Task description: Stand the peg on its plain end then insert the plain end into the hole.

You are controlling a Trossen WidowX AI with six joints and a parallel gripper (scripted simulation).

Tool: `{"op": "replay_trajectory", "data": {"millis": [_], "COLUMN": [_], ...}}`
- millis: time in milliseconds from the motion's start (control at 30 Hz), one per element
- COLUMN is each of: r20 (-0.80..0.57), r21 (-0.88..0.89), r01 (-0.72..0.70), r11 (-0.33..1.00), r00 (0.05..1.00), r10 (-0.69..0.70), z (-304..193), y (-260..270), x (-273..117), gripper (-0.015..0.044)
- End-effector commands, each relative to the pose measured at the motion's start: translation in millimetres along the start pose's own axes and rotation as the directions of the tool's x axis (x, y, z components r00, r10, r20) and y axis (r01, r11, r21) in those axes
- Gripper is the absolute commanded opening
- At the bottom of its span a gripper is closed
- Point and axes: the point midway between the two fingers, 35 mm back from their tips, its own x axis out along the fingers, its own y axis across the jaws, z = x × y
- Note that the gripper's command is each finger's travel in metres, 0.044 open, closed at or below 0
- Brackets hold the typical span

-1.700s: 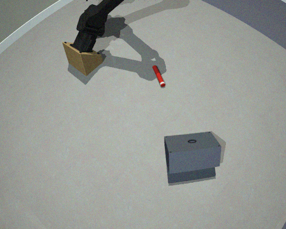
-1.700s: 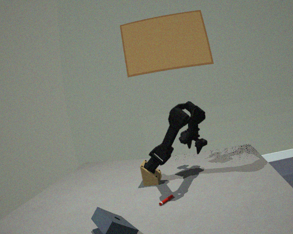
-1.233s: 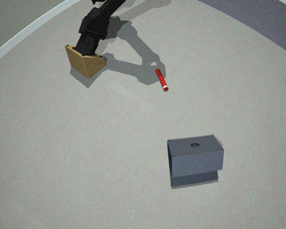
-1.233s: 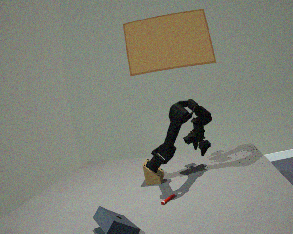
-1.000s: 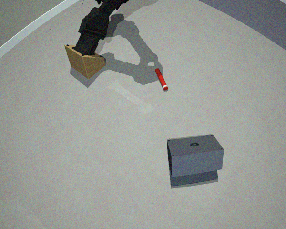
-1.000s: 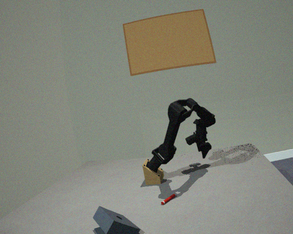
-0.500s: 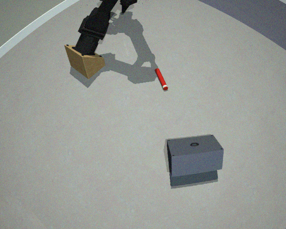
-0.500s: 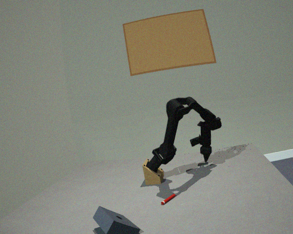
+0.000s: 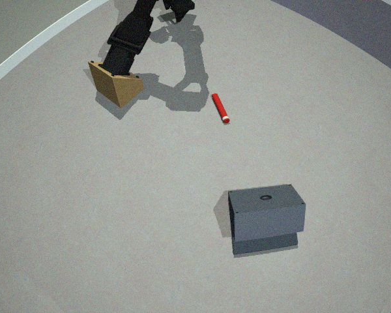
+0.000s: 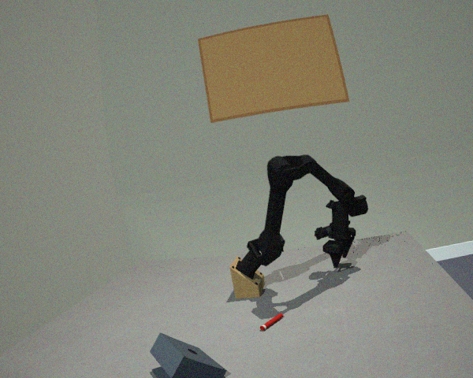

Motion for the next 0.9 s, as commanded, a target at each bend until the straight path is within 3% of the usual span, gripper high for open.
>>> {"op": "replay_trajectory", "data": {"millis": [0, 400, 867], "r20": [-0.01, -0.041, -0.079], "r21": [0.092, 0.378, 0.663], "r01": [-0.004, -0.034, -0.032], "r11": [0.996, 0.925, 0.748], "r00": [1.0, 0.998, 0.99], "r10": [0.005, 0.054, 0.113], "z": [-10, -42, -76], "y": [4, 28, 61], "x": [1, 8, 11], "gripper": [0.044, 0.044, 0.044]}}
